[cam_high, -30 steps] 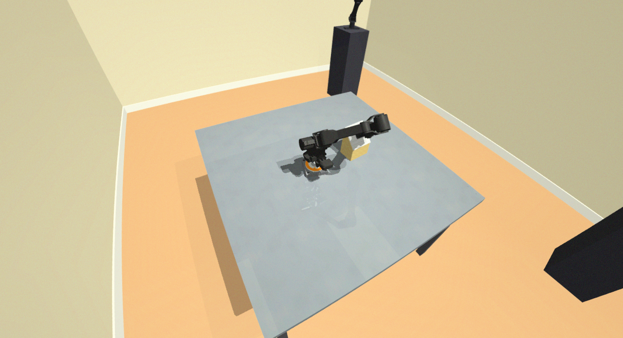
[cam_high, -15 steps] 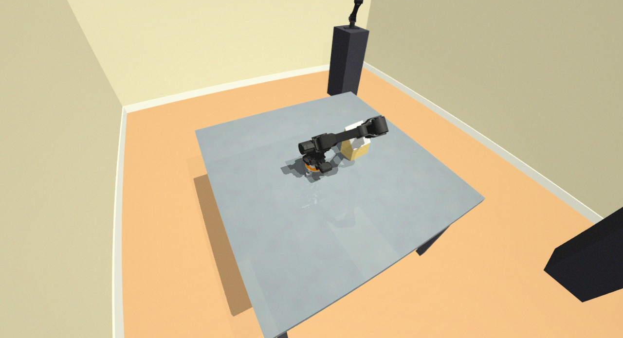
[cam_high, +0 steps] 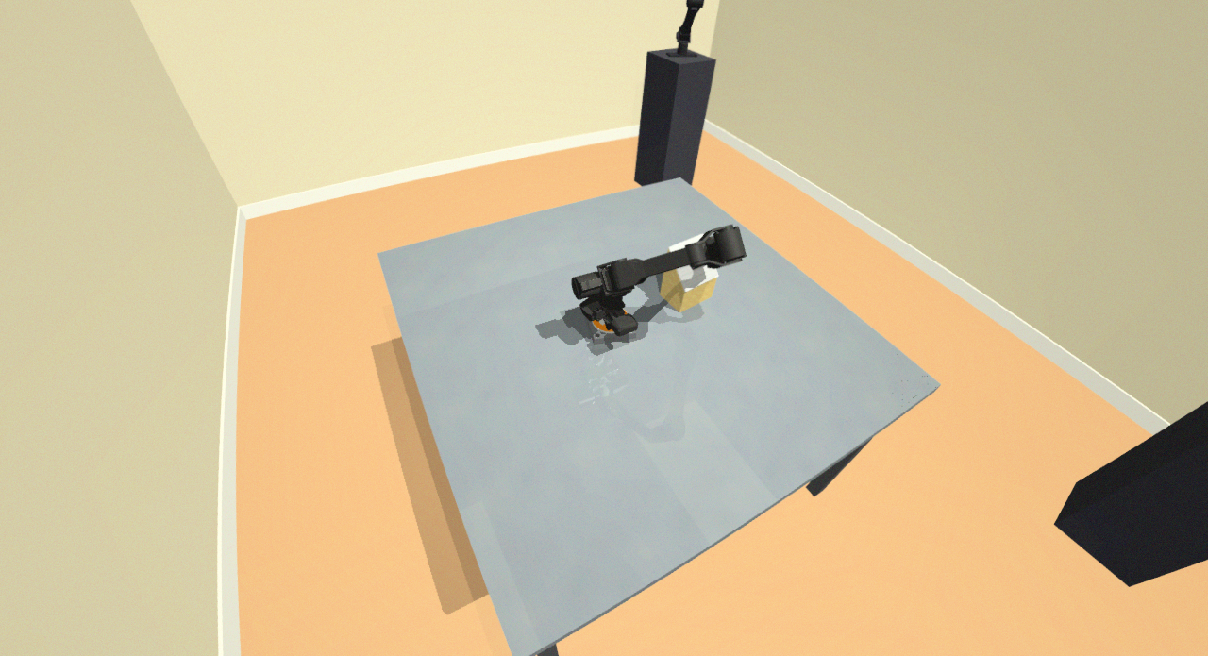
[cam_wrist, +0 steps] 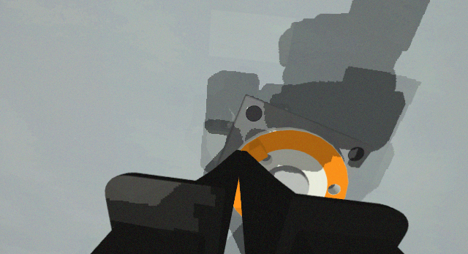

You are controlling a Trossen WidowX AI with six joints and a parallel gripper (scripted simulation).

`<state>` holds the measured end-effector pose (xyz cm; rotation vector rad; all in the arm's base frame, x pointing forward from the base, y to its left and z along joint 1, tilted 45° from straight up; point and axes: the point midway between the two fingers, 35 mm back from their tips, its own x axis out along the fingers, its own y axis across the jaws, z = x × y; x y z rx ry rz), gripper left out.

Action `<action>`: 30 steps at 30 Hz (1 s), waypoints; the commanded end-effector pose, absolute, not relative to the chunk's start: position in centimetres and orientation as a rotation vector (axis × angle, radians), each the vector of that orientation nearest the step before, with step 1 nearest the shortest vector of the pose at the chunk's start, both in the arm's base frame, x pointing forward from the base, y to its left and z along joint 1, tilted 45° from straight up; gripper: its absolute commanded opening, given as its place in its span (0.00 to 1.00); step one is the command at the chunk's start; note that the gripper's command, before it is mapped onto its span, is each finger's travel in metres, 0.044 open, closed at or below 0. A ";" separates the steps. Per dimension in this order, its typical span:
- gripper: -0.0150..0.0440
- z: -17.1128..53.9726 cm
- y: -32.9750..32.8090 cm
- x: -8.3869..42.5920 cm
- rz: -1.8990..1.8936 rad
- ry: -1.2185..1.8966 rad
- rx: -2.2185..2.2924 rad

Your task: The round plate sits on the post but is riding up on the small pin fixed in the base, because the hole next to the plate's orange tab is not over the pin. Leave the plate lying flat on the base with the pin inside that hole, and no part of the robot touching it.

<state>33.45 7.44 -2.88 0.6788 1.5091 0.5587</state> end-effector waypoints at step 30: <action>0.25 -5.2 5.2 35.2 0.564 1.507 0.669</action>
